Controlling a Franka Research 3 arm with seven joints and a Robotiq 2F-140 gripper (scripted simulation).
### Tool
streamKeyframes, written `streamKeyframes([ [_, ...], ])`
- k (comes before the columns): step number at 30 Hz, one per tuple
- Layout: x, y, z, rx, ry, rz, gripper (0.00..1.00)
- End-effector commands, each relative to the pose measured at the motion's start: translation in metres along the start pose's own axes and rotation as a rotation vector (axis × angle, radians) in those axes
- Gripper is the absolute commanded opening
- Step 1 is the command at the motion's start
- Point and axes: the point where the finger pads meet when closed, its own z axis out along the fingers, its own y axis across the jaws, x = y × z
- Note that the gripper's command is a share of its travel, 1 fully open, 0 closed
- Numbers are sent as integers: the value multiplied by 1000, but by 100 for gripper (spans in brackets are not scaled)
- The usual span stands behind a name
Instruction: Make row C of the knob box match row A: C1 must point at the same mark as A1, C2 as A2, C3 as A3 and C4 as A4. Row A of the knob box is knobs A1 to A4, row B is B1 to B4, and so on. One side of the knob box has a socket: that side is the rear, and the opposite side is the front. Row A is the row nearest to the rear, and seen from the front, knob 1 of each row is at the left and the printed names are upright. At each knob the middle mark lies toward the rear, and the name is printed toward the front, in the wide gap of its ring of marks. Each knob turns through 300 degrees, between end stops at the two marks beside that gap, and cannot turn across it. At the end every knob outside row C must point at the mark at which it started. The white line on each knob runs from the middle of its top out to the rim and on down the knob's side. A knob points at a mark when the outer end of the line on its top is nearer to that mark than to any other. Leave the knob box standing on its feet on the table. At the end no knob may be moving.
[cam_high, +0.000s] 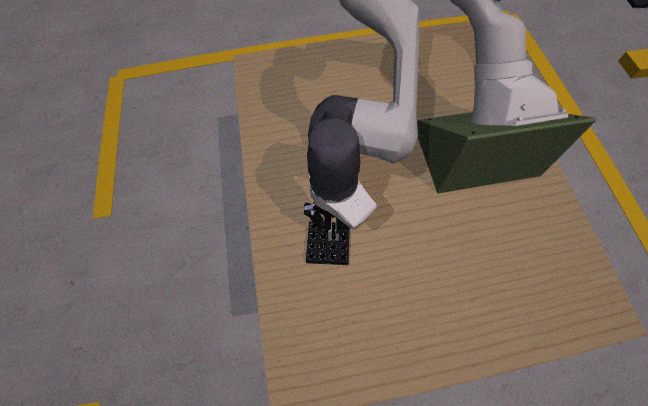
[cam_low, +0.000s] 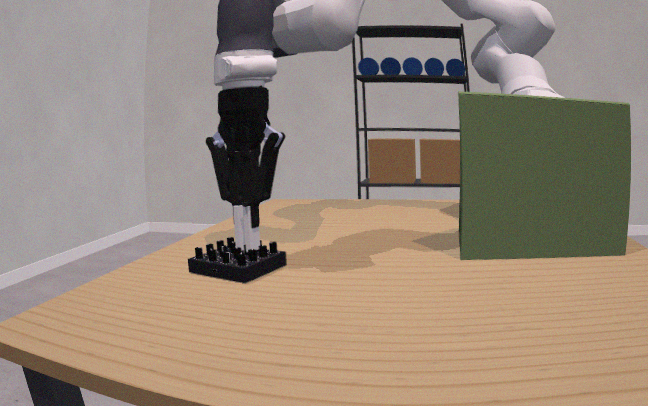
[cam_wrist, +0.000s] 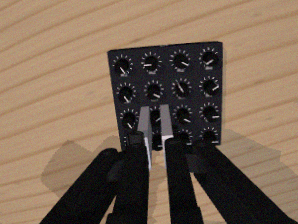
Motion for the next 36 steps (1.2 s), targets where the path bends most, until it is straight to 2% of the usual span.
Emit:
streamKeyframes([
  [1,0,0,0,-1,-2,-25,5],
  [12,0,0,0,-1,-2,-25,5],
  [13,0,0,0,-1,-2,-25,12],
  [36,0,0,-1,-1,-2,-25,12],
])
